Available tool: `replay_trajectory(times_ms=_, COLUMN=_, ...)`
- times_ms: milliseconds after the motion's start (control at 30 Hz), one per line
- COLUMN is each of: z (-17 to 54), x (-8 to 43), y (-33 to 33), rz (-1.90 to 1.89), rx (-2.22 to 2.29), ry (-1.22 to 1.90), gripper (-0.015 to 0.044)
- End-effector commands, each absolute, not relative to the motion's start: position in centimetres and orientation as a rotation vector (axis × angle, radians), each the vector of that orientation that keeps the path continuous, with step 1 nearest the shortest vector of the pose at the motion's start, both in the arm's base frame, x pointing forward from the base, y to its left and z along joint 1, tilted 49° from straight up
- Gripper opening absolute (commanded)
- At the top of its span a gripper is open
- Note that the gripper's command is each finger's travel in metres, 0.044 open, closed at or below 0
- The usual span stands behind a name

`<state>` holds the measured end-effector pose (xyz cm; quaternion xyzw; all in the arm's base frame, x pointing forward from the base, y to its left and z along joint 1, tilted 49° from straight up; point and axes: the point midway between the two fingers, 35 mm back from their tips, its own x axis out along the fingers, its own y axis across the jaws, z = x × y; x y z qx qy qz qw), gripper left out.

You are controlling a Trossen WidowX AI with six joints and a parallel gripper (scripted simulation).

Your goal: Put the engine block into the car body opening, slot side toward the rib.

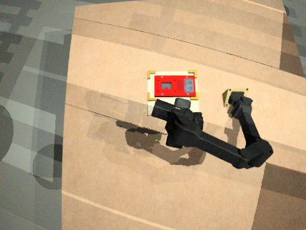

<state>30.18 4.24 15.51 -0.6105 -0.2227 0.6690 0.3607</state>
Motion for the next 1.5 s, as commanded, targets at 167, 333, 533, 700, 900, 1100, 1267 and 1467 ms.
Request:
replay_trajectory(times_ms=167, z=17.4, x=29.9, y=2.2, rz=1.7, rx=-1.601, ry=-0.539, gripper=0.0)
replay_trajectory(times_ms=333, z=18.5, x=29.6, y=1.1, rz=1.687, rx=-1.611, ry=-0.518, gripper=0.0)
replay_trajectory(times_ms=533, z=18.5, x=29.7, y=0.7, rz=1.683, rx=-1.645, ry=-0.556, gripper=0.0)
replay_trajectory(times_ms=700, z=17.4, x=30.2, y=0.2, rz=1.677, rx=-1.748, ry=-0.706, gripper=0.0)
replay_trajectory(times_ms=900, z=16.3, x=30.8, y=-0.3, rz=1.66, rx=-1.875, ry=-0.896, gripper=0.0)
replay_trajectory(times_ms=1100, z=15.2, x=31.3, y=-0.7, rz=1.63, rx=-1.998, ry=-1.097, gripper=0.0)
replay_trajectory(times_ms=1267, z=14.3, x=31.7, y=-1.2, rz=1.591, rx=-2.093, ry=-1.266, gripper=0.0)
replay_trajectory(times_ms=1467, z=13.2, x=32.1, y=-1.7, rz=1.529, rx=-2.198, ry=-1.475, gripper=0.0)
